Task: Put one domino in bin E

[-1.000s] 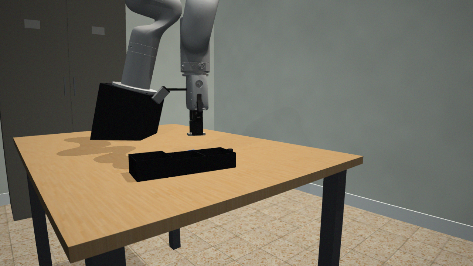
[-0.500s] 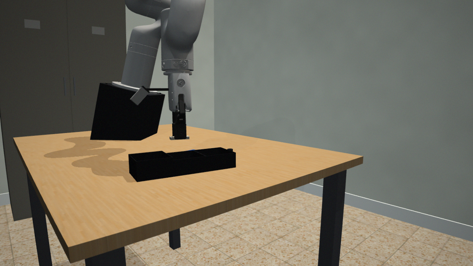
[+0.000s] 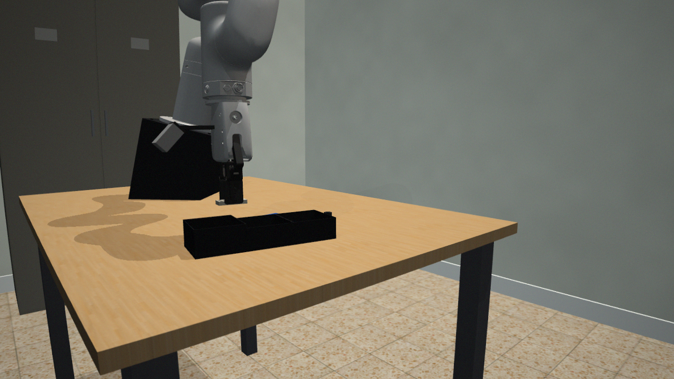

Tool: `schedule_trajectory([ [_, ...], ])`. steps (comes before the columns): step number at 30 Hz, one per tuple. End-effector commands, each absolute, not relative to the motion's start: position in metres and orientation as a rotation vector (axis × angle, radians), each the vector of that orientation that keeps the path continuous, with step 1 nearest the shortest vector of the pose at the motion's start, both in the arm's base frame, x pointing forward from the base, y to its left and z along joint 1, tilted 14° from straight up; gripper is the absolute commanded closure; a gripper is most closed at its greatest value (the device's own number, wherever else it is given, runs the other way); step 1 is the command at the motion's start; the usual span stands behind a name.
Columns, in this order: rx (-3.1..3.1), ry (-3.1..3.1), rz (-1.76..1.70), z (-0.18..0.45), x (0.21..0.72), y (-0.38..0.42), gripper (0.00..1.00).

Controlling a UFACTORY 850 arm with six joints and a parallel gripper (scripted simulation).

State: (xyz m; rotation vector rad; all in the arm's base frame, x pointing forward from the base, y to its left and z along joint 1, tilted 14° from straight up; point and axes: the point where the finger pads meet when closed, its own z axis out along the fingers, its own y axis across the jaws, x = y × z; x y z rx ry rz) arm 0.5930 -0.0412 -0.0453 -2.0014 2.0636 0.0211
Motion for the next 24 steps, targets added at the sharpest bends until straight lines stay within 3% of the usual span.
schedule_trajectory([
  [1, -2.06, 2.044, 0.066, -0.048, 0.611, -0.065, 1.0],
  [24, -2.06, 2.044, 0.066, -0.05, 0.624, -0.084, 1.0],
])
